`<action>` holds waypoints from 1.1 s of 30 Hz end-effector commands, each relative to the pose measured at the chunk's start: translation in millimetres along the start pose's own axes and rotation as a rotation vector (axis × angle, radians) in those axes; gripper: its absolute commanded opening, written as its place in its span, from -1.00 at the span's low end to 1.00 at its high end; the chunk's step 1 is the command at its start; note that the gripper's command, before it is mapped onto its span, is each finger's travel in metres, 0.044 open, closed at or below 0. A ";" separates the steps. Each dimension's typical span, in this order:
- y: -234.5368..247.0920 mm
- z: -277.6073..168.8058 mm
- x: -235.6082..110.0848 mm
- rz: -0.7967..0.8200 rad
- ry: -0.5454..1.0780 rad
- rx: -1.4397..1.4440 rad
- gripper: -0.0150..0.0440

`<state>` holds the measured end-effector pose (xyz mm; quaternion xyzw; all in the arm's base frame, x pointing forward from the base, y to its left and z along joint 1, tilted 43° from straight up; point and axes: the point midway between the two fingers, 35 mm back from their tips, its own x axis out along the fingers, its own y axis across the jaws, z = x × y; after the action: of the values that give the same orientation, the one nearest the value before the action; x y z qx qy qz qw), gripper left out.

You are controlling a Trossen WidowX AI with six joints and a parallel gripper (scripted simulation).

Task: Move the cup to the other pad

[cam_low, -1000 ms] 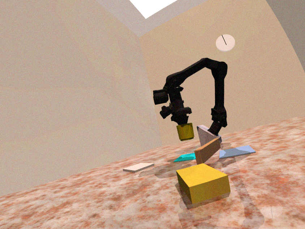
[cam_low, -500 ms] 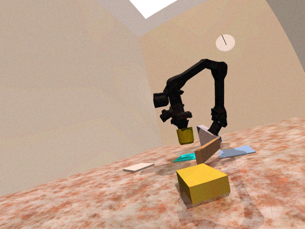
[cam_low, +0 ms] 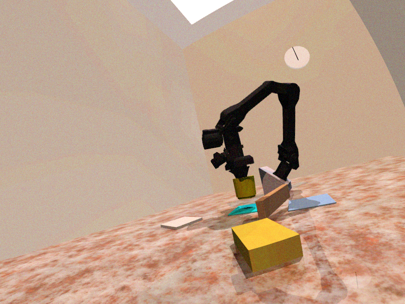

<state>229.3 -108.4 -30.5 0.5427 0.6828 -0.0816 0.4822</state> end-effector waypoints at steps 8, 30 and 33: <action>-0.2 -2.2 17.4 0.003 0.007 0.007 -0.49; -0.5 -1.8 29.0 0.001 0.003 0.000 -0.49; -0.5 -1.8 29.0 0.001 0.003 0.000 -0.49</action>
<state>229.3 -88.0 -51.6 0.5432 0.6835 -0.0807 0.4809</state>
